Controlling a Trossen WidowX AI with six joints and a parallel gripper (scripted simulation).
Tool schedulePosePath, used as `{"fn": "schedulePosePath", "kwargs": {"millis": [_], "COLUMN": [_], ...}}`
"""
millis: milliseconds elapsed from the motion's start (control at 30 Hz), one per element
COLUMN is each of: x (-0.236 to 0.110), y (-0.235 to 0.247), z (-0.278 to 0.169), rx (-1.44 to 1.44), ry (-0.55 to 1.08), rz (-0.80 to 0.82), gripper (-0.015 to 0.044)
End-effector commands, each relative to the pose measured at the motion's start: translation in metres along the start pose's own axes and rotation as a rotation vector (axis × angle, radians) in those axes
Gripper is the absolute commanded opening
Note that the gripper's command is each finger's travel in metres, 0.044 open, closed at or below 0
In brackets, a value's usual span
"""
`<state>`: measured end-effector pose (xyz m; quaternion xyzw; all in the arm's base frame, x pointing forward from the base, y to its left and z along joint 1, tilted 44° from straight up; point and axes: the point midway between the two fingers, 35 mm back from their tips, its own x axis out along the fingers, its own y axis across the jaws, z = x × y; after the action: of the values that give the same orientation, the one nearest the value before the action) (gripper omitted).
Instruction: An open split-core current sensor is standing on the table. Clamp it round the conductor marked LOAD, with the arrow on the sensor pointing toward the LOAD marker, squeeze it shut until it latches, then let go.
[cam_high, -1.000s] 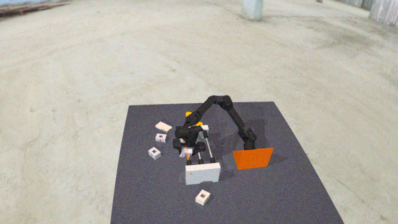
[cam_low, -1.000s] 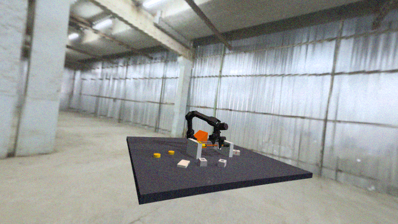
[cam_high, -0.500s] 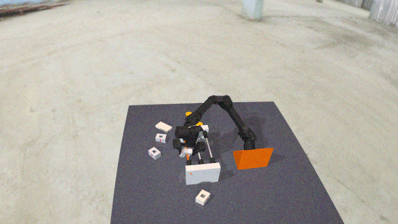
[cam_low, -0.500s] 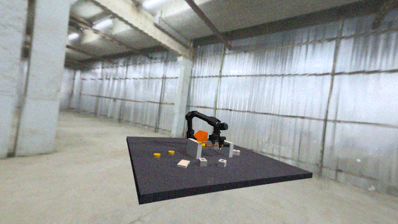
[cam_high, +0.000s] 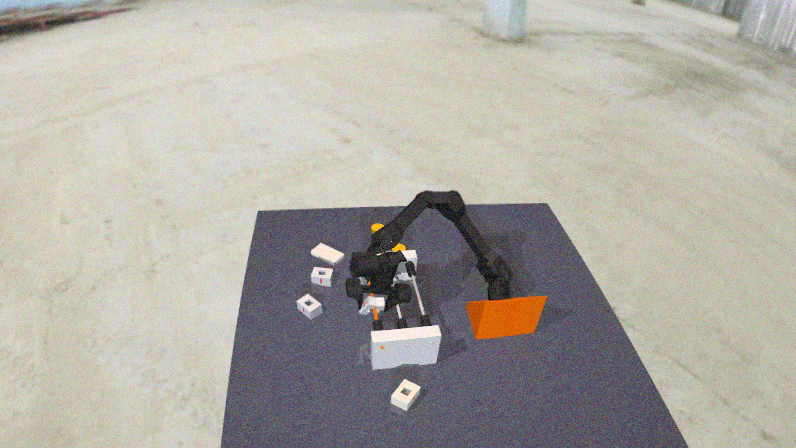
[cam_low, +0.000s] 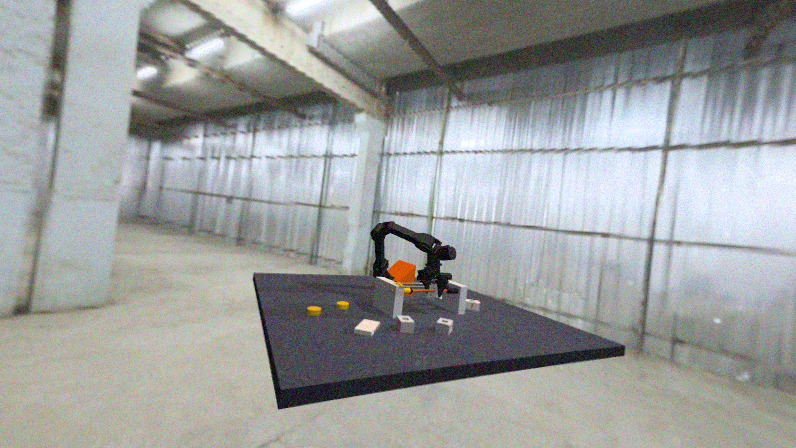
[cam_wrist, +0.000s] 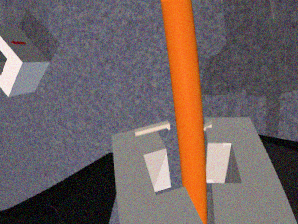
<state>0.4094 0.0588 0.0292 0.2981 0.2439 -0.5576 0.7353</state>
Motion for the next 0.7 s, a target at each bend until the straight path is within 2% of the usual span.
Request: {"fn": "schedulePosePath", "kwargs": {"millis": [0,600,667], "x": [-0.0095,-0.0095,-0.0001], "y": [0.0032,0.0032,0.0000], "z": [-0.0085,-0.0085,-0.0001], "rx": [-0.009,-0.009,0.000], "ry": [0.016,0.016,0.000], "rz": [0.028,0.028,0.000], "gripper": [0.0000,0.0000,0.0000]}}
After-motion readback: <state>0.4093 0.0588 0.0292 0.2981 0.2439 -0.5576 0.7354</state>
